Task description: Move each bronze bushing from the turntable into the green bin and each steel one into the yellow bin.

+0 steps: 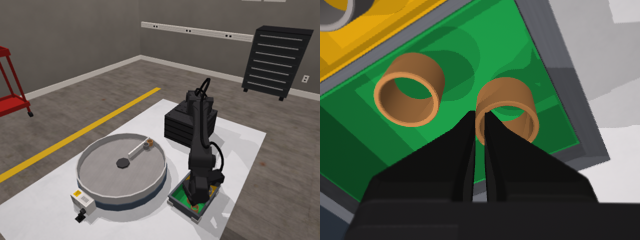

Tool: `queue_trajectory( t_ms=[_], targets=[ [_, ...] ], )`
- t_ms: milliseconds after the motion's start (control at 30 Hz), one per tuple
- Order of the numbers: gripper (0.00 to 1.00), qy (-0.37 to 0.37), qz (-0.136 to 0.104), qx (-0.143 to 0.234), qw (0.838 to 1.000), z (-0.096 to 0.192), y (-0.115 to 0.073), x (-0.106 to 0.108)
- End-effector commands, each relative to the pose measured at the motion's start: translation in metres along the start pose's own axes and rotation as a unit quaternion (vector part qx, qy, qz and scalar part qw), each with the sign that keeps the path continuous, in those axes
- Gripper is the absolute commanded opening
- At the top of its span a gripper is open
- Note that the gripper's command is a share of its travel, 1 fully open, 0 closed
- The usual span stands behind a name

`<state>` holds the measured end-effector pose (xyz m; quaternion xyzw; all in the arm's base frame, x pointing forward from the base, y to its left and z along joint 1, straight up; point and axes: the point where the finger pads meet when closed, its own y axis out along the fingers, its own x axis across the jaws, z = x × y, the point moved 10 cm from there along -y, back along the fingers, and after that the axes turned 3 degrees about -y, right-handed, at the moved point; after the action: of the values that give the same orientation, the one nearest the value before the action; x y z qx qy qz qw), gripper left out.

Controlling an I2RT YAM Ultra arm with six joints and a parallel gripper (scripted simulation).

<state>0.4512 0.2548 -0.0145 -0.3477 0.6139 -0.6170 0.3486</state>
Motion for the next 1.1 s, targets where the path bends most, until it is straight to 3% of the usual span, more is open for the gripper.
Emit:
queue_trajectory(
  t_ms=[0, 1067],
  targets=[
    [0.00, -0.001, 0.009, 0.007, 1.000, 0.0040, -0.0126, -0.0021],
    [0.00, -0.001, 0.007, 0.006, 1.000, 0.0035, -0.0072, -0.0008]
  ],
)
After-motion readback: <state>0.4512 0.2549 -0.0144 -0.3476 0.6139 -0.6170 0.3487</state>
